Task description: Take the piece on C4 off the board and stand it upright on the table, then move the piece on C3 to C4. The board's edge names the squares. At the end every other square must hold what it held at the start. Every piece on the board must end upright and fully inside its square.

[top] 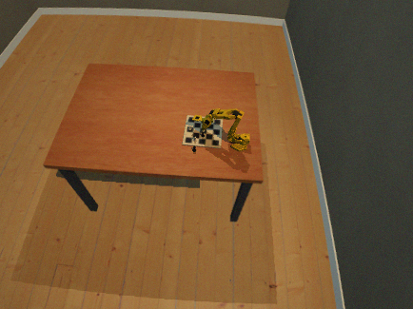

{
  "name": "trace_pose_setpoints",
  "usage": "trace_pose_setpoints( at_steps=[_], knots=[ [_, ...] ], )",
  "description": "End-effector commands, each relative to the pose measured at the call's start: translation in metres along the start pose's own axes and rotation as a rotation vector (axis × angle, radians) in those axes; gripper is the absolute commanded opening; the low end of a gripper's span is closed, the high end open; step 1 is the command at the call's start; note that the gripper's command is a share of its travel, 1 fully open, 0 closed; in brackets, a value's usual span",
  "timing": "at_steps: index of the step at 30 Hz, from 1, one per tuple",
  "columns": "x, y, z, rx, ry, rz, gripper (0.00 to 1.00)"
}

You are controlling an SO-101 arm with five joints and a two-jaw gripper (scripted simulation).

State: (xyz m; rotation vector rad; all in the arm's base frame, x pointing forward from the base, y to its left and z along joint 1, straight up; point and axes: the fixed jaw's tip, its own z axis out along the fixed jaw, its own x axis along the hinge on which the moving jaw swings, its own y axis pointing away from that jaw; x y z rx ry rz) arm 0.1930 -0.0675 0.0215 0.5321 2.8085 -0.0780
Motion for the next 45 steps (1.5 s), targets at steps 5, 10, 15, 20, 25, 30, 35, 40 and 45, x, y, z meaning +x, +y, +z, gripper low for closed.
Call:
trace_pose_setpoints(
  at_steps=[5,10,15,20,25,30,35,40,45],
  knots=[
    [-0.003,-0.003,-0.008,0.003,0.003,-0.003,0.00],
    [-0.004,-0.003,-0.013,0.003,0.002,-0.003,0.00],
    [-0.006,-0.003,-0.019,0.003,0.002,-0.003,0.00],
    [-0.008,-0.003,-0.026,0.003,0.002,-0.003,0.00],
    [-0.009,-0.003,-0.032,0.003,0.002,-0.003,0.00],
    [-0.010,-0.003,-0.034,0.003,0.002,-0.003,0.00],
    [-0.011,-0.003,-0.036,0.003,0.002,-0.003,0.00],
    [-0.011,-0.003,-0.037,0.003,0.002,-0.003,0.00],
    [-0.009,-0.003,-0.037,0.004,0.002,-0.001,0.00]
  ],
)
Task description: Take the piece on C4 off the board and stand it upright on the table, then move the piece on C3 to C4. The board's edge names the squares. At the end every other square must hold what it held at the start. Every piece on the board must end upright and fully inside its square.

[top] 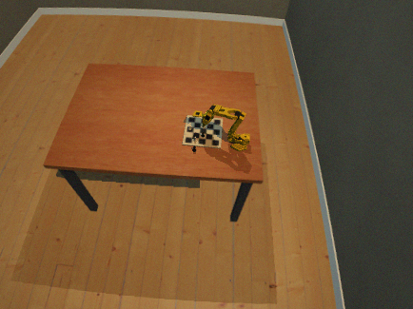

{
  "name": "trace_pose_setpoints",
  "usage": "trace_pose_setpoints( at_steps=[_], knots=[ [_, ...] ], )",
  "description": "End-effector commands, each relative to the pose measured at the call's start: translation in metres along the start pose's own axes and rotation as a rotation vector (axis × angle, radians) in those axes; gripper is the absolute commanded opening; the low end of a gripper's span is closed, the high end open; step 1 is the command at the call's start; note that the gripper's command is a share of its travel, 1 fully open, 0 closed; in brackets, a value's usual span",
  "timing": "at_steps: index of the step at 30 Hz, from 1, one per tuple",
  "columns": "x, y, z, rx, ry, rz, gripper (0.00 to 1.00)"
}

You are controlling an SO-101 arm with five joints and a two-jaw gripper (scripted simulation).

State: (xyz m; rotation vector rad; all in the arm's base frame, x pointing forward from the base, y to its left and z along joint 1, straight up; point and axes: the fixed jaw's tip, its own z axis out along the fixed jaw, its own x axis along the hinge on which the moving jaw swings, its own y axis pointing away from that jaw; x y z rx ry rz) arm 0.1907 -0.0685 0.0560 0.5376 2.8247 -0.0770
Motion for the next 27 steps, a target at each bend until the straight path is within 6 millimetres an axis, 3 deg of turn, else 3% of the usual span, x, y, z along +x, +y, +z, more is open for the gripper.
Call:
trace_pose_setpoints(
  at_steps=[1,12,27],
  knots=[
    [0.000,-0.002,-0.004,0.002,-0.014,0.000,0.00],
    [0.034,-0.012,-0.012,0.020,-0.010,0.059,0.00],
    [0.036,-0.012,-0.013,0.020,-0.010,0.059,0.00]
  ],
)
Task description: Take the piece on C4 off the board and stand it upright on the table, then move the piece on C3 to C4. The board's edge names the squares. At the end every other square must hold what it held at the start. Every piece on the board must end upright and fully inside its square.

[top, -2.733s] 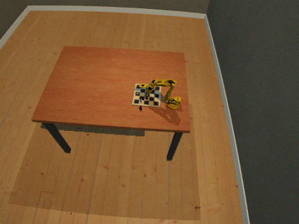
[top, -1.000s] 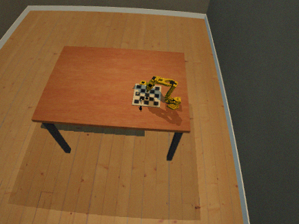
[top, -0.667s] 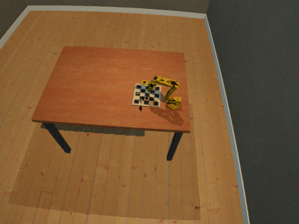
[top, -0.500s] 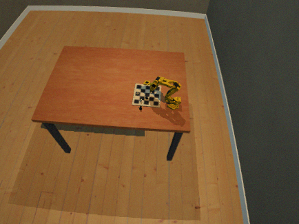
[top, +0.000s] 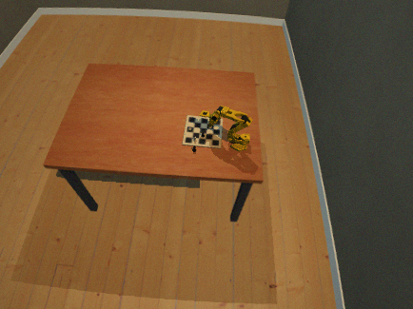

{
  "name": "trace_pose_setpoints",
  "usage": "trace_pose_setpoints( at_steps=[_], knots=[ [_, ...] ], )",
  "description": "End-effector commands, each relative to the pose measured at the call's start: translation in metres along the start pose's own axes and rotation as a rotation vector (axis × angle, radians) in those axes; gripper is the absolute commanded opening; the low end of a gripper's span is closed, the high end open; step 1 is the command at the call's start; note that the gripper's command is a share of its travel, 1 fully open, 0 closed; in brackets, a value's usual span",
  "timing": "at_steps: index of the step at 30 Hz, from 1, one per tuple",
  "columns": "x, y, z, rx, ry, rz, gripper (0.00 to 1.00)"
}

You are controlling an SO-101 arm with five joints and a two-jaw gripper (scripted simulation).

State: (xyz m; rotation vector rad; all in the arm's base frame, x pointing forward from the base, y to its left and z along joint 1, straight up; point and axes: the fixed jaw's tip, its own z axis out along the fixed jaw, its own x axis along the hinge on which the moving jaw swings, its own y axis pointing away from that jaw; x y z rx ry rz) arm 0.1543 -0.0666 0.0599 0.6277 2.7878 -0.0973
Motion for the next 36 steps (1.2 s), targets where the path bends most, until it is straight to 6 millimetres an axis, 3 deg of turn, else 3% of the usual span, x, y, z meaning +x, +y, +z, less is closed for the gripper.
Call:
trace_pose_setpoints(
  at_steps=[1,36],
  knots=[
    [0.004,-0.001,0.000,0.000,0.009,-0.006,0.00],
    [0.008,0.000,0.011,0.000,0.010,-0.008,0.00]
  ],
)
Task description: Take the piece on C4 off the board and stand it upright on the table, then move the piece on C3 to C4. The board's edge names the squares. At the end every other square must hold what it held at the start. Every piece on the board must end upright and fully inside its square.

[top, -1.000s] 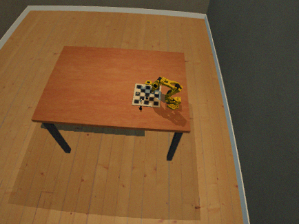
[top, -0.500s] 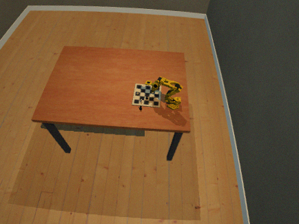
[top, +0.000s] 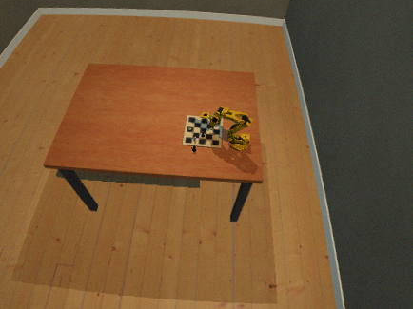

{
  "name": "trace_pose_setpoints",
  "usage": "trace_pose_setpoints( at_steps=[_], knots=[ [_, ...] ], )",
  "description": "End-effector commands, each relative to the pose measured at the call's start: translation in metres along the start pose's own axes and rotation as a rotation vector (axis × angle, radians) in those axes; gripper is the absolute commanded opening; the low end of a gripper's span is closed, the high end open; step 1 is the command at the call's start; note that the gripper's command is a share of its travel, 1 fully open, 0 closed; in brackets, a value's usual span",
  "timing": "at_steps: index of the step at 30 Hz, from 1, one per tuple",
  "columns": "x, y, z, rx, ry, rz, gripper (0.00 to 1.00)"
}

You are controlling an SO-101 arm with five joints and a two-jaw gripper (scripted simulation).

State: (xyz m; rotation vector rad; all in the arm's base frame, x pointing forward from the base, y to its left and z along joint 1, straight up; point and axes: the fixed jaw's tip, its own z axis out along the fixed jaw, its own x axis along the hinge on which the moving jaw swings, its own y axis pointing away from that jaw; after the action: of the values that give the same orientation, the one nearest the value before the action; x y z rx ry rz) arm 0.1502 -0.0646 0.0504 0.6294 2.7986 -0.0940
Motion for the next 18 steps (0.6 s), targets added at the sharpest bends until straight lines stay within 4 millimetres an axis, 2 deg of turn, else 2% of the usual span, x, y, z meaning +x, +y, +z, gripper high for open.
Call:
trace_pose_setpoints(
  at_steps=[1,18],
  knots=[
    [0.001,0.000,0.004,0.000,-0.001,-0.007,0.00],
    [0.005,0.000,0.017,0.000,-0.001,-0.007,0.00]
  ],
)
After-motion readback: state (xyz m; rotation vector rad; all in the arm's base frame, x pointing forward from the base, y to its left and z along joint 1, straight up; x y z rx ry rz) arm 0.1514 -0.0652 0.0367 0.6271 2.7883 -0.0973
